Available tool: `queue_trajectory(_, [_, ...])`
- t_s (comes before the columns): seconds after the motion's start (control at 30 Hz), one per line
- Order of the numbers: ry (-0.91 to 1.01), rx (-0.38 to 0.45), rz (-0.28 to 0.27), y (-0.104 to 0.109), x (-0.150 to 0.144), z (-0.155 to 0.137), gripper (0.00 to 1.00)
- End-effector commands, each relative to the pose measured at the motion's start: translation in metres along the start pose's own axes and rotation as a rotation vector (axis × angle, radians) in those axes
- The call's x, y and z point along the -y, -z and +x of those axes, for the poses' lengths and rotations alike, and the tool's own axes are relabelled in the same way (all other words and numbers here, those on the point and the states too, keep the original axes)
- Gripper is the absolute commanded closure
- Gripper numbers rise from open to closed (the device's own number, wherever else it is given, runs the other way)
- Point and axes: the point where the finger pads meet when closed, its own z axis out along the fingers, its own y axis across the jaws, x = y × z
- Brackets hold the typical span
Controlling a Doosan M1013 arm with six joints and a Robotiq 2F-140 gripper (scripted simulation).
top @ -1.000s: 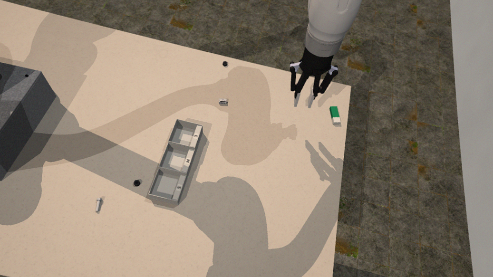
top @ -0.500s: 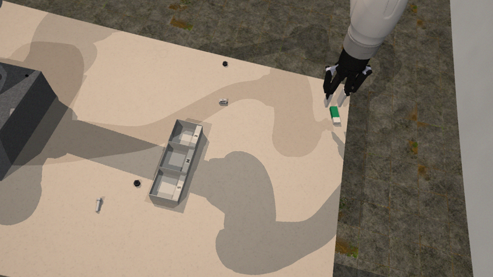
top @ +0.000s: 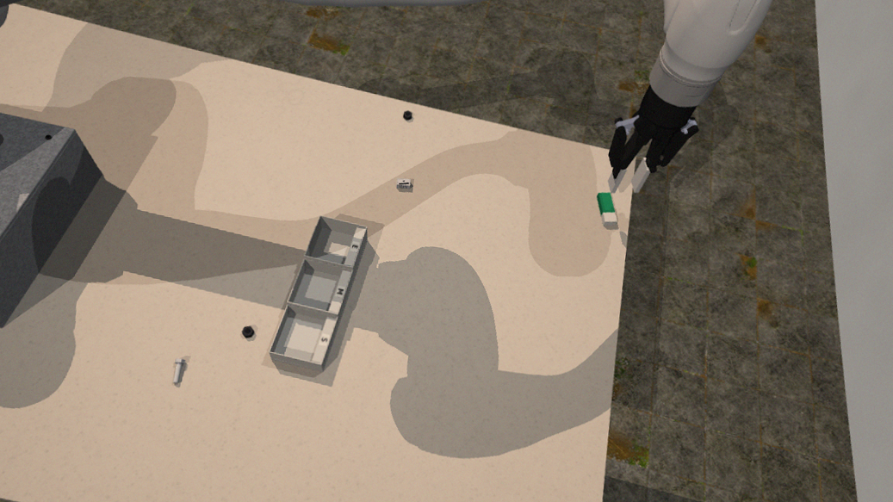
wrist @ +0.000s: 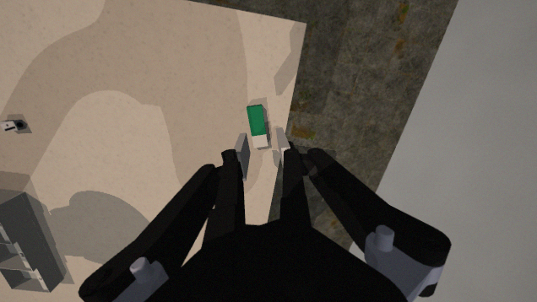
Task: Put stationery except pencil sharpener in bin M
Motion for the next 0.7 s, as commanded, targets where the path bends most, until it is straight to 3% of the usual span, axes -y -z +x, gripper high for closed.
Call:
queue_trajectory(0.0, [-0.001,-0.006,0.005,-0.0025,0.0006,0.0046,0.69])
queue_trajectory(0.67, [-0.001,-0.006,0.005,-0.0032,0.0068,0.0043,0.69])
